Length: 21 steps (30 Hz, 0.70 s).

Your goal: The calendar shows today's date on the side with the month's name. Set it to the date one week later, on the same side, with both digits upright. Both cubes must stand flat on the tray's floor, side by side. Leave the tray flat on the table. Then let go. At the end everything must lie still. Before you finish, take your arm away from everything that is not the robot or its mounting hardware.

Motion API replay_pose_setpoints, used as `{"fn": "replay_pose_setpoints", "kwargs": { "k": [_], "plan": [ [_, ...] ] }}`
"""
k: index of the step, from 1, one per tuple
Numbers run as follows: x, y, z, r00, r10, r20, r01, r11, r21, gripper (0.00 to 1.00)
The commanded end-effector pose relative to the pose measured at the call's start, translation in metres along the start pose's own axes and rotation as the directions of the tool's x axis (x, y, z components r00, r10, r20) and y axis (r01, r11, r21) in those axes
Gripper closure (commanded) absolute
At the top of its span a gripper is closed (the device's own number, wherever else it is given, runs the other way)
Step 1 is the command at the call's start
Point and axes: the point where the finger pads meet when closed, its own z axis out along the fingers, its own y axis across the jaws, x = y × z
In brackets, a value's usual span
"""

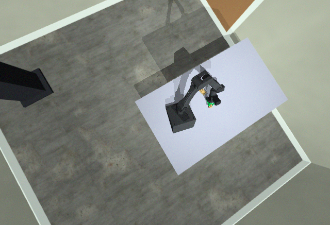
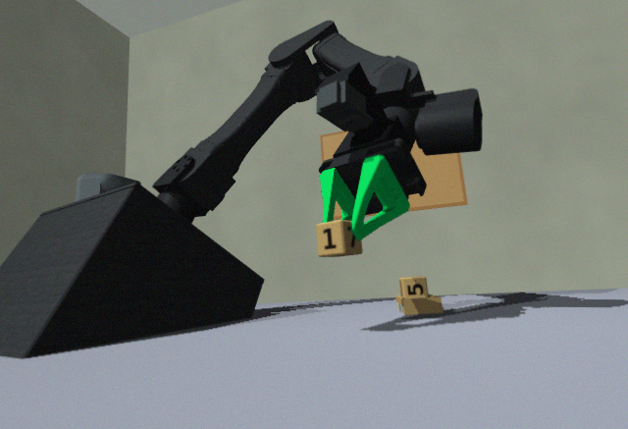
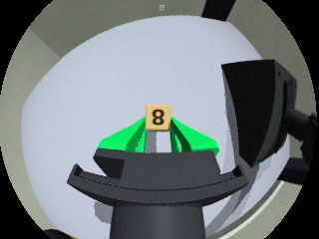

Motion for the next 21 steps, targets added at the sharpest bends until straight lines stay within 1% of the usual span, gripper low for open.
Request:
{"fn": "replay_pose_setpoints", "kwargs": {
  "k": [1,8,11,12,14,15,16,17,20,21],
  "plan": [
    [-0.012,0.004,-0.008,1.0,0.014,0.018,-0.014,1.0,-0.009,0.74],
    [-0.012,0.003,-0.008,1.0,0.013,0.013,-0.013,1.0,-0.009,0.74],
    [-0.01,-0.009,-0.002,0.999,0.007,-0.044,-0.006,1.0,0.025,0.74],
    [-0.01,-0.006,-0.001,0.997,0.01,-0.074,-0.009,1.0,0.016,0.74],
    [-0.01,-0.006,-0.001,0.997,0.01,-0.074,-0.009,1.0,0.016,0.74],
    [-0.01,0.004,-0.005,0.994,0.015,-0.109,-0.017,1.0,-0.015,0.74],
    [-0.01,-0.003,-0.001,0.99,0.012,-0.139,-0.012,1.0,0.002,0.74],
    [-0.011,-0.003,-0.001,0.985,0.012,-0.17,-0.012,1.0,0.0,0.74],
    [-0.011,-0.002,-0.002,0.972,0.011,-0.236,-0.013,1.0,-0.008,0.74],
    [-0.012,0.005,-0.006,0.969,0.011,-0.246,-0.017,1.0,-0.025,0.74]
  ]
}}
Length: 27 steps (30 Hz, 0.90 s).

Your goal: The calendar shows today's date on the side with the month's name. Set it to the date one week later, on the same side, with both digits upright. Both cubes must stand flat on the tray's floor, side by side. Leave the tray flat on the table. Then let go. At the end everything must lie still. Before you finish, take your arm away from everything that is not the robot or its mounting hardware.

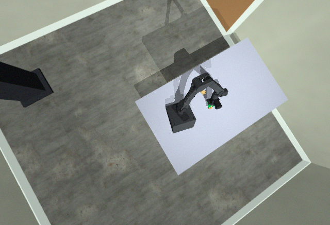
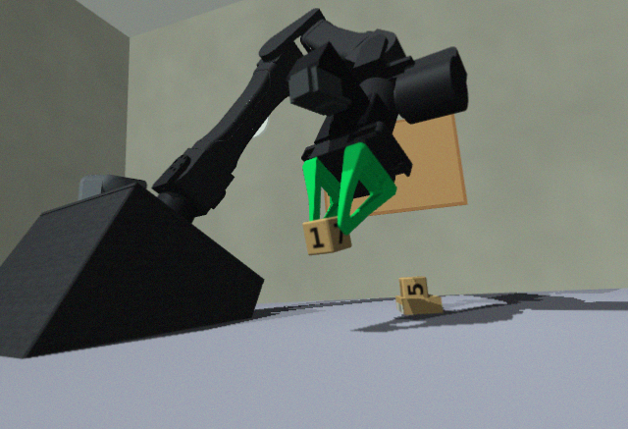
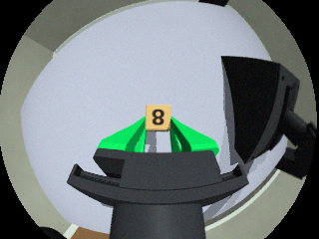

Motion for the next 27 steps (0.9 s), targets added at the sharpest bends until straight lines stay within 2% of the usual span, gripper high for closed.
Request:
{"fn": "replay_pose_setpoints", "kwargs": {
  "k": [1,5,8,10,11,16,19,21,25,27],
  "plan": [
    [0.0018,0.0103,-0.0111,0.997,-0.021,-0.076,0.017,0.998,-0.056,0.74],
    [0.0016,0.0098,-0.0112,0.996,-0.022,-0.092,0.017,0.999,-0.051,0.74],
    [0.0014,0.006,-0.003,0.987,-0.023,-0.158,0.021,1.0,-0.012,0.74],
    [0.0014,0.006,-0.003,0.987,-0.023,-0.158,0.021,1.0,-0.012,0.74],
    [0.0012,0.0058,-0.0019,0.982,-0.023,-0.189,0.022,1.0,-0.005,0.74],
    [-0.0006,0.0084,-0.0044,0.948,-0.025,-0.317,0.02,1.0,-0.018,0.74],
    [-0.0004,0.0051,-0.0027,0.943,-0.023,-0.333,0.02,1.0,-0.011,0.74],
    [0.0017,0.008,-0.0062,0.942,-0.034,-0.335,0.028,0.999,-0.024,0.74],
    [-0.0013,0.0079,-0.0032,0.913,-0.027,-0.408,0.024,1.0,-0.013,0.74],
    [-0.0013,0.0079,-0.0032,0.913,-0.027,-0.408,0.024,1.0,-0.013,0.74]
  ]
}}
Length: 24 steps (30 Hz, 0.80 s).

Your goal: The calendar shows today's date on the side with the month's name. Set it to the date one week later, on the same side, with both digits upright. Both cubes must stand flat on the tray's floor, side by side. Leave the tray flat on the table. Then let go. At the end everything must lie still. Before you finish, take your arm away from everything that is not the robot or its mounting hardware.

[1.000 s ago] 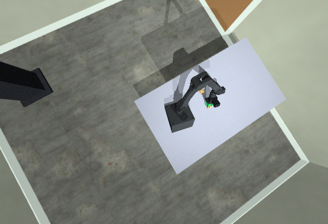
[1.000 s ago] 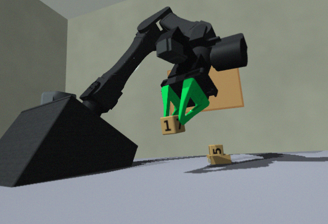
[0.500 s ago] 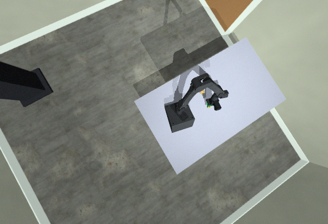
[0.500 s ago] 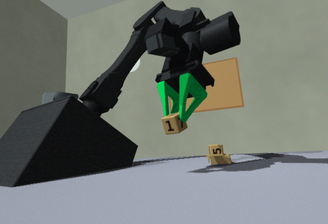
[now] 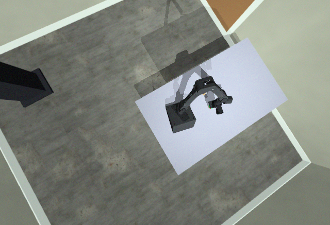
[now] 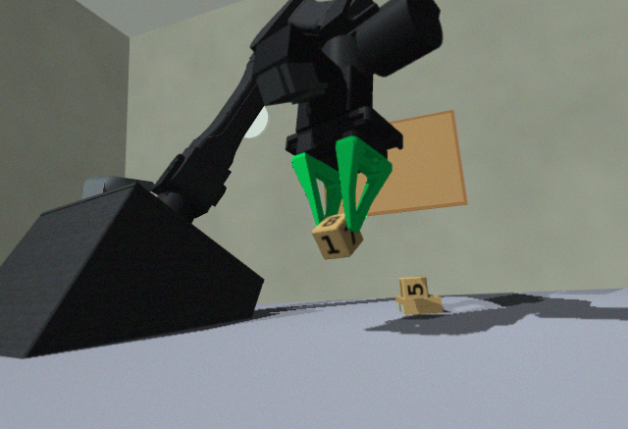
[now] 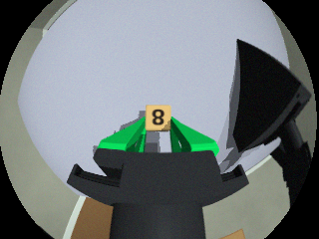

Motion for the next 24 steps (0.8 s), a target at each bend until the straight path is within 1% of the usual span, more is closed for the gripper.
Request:
{"fn": "replay_pose_setpoints", "kwargs": {
  "k": [1,4,6,9,10,11,13,15,17,21,24],
  "plan": [
    [-0.0028,0.0006,-0.0024,0.997,0.002,-0.073,-0.001,1.0,0.009,0.74],
    [-0.0039,0.0009,-0.0029,0.986,0.003,-0.165,-0.002,1.0,0.005,0.74],
    [-0.0044,0.0014,-0.0035,0.979,0.003,-0.205,-0.003,1.0,0.0,0.74],
    [-0.0046,0.0016,-0.0038,0.976,0.003,-0.22,-0.004,1.0,-0.002,0.74],
    [-0.0031,0.0035,-0.0099,0.977,-0.007,-0.215,0.003,1.0,-0.021,0.74],
    [-0.001,0.003,-0.0065,0.975,-0.011,-0.221,0.009,1.0,-0.01,0.74],
    [-0.0048,0.0011,-0.0032,0.968,0.002,-0.25,-0.002,1.0,0.002,0.74],
    [-0.0052,0.0006,-0.0025,0.954,0.001,-0.299,0.001,1.0,0.006,0.74],
    [-0.0052,0.0006,-0.0025,0.954,0.001,-0.299,0.001,1.0,0.006,0.74],
    [-0.0066,0.0007,-0.0024,0.91,0.002,-0.415,-0.001,1.0,0.003,0.74],
    [-0.0075,0.0014,-0.0029,0.888,0.002,-0.46,-0.005,1.0,-0.004,0.74]
  ]
}}
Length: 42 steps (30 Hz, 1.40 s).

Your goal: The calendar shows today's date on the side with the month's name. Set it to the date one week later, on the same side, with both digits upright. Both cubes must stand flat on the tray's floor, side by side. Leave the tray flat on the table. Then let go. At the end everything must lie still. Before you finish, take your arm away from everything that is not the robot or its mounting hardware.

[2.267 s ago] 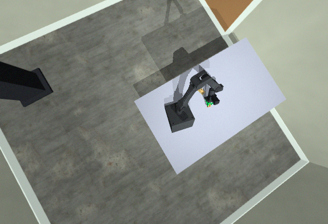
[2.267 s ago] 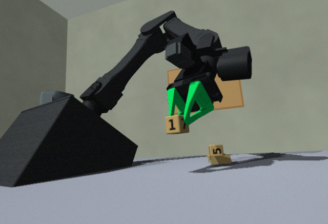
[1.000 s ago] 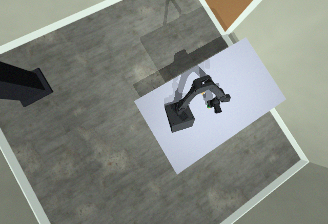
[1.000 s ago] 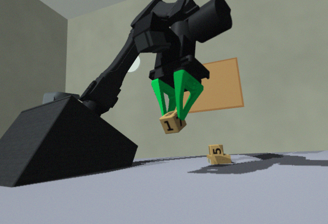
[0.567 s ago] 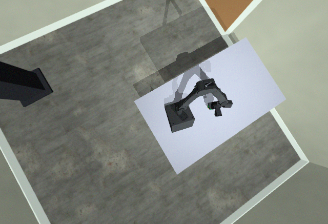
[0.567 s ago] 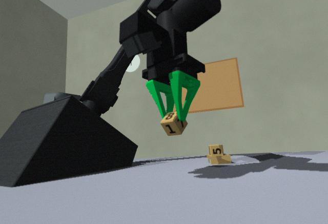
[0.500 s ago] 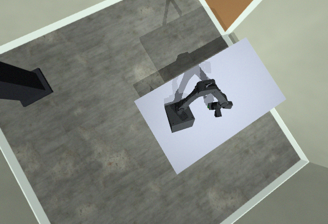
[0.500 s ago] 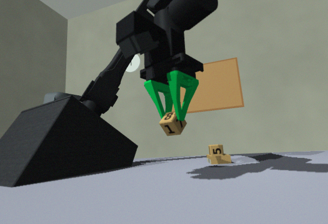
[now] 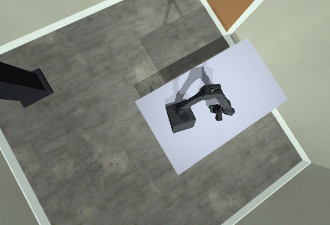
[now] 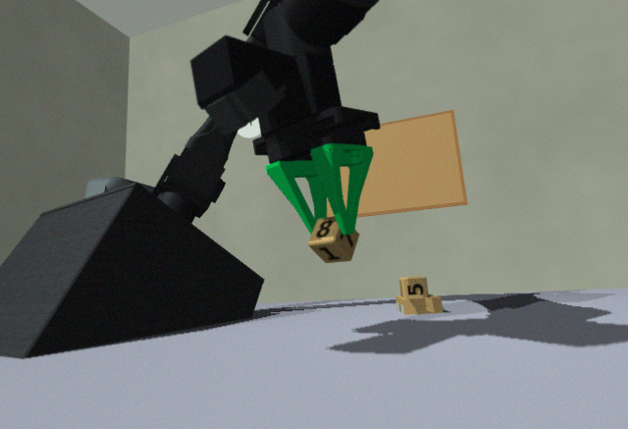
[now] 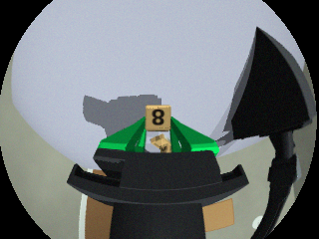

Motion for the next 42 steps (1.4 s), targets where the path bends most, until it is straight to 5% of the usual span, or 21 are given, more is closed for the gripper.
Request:
{"fn": "replay_pose_setpoints", "kwargs": {
  "k": [1,10,16,20,27,33,42],
  "plan": [
    [0.005,0.001,-0.007,0.996,-0.009,-0.087,0.008,1.0,-0.011,0.74],
    [0.005,0.0,-0.006,0.985,-0.012,-0.171,0.012,1.0,-0.001,0.74],
    [0.003,0.0,-0.006,0.944,-0.011,-0.328,0.008,1.0,-0.011,0.74],
    [0.006,0.004,-0.013,0.943,-0.033,-0.331,0.023,0.999,-0.034,0.74],
    [0.002,-0.001,-0.005,0.912,-0.013,-0.41,0.012,1.0,-0.004,0.74],
    [0.001,0.0,-0.005,0.834,-0.012,-0.552,0.007,1.0,-0.011,0.74],
    [0.006,0.004,-0.012,0.828,-0.04,-0.56,0.025,0.999,-0.034,0.74]
  ]
}}
